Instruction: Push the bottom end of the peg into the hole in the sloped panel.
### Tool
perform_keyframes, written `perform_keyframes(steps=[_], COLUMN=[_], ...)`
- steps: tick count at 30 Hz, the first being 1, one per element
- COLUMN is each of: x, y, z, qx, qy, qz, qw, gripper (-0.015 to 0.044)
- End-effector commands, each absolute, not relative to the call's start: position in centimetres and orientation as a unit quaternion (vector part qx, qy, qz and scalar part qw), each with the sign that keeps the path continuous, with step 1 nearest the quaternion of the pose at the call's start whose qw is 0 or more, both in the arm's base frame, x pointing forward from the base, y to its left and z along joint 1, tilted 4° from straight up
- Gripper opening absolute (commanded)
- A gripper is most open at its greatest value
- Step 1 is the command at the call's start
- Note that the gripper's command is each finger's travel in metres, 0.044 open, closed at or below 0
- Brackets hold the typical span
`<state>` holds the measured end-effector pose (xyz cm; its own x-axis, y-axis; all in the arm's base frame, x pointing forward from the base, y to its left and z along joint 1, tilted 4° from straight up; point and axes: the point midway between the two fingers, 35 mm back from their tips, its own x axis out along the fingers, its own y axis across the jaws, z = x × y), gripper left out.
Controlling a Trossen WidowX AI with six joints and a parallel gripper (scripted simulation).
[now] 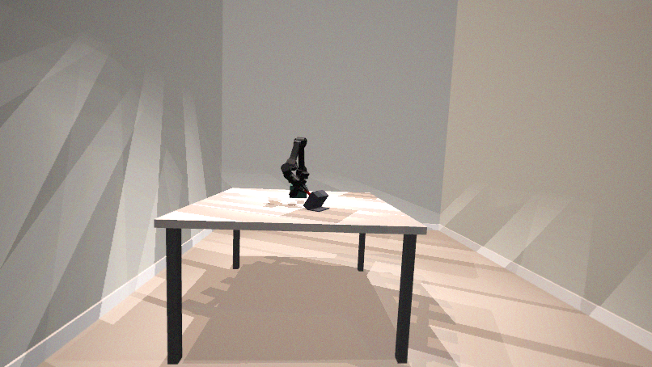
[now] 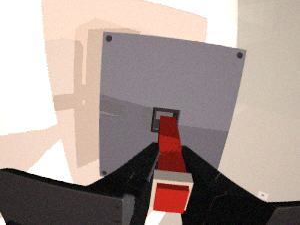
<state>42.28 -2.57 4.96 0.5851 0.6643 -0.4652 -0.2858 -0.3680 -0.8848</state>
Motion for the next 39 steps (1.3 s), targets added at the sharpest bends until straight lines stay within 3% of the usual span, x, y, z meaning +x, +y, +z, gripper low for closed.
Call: perform_keyframes(steps=[1, 39], x=[42.4, 43.9], y=[-2.5, -0.9], z=[4.8, 3.5], qx=[-0.703, -0.703], qy=[-0.132, -0.133], qz=[0.435, 0.435], qw=[0.546, 0.547], gripper=[0.0, 0.0])
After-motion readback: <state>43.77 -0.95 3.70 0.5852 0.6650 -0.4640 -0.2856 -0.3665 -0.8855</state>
